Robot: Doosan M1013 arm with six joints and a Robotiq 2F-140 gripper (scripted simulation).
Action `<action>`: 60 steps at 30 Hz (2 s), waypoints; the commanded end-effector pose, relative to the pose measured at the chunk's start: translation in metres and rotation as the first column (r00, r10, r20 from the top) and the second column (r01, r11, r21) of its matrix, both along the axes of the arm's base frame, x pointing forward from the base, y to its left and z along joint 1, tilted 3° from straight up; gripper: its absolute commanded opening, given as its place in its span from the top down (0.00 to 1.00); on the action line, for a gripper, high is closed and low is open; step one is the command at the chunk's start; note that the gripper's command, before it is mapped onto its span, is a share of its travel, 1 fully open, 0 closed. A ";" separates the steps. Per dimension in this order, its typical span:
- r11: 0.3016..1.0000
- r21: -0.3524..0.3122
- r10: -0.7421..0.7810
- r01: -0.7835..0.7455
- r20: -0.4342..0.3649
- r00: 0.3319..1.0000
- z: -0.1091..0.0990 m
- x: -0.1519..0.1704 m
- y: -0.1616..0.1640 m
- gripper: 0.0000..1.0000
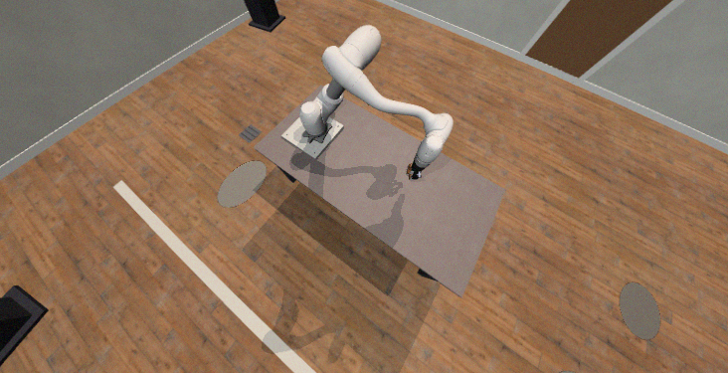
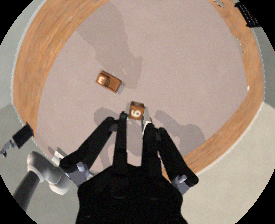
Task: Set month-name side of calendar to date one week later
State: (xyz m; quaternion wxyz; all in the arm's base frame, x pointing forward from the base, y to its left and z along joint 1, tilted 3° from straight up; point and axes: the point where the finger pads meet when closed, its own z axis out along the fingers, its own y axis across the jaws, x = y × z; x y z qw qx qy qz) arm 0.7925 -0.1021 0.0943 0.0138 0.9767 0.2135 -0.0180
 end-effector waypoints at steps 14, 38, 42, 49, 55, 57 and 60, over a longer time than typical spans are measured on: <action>0.950 -0.016 -0.312 0.312 0.013 0.950 0.000 0.000 0.000 0.76; 0.950 -0.016 -0.312 0.313 0.013 0.950 -0.044 -0.001 -0.002 0.76; 0.950 -0.016 -0.312 0.313 0.013 0.950 -0.054 -0.002 -0.002 0.76; 0.950 -0.016 -0.312 0.313 0.013 0.950 -0.083 -0.003 -0.003 0.76; 0.950 -0.016 -0.312 0.313 0.013 0.950 -0.095 -0.003 -0.004 0.76; 0.950 -0.016 -0.312 0.313 0.013 0.950 -0.095 -0.003 -0.004 0.76; 0.950 -0.016 -0.312 0.313 0.013 0.950 -0.096 -0.003 -0.004 0.76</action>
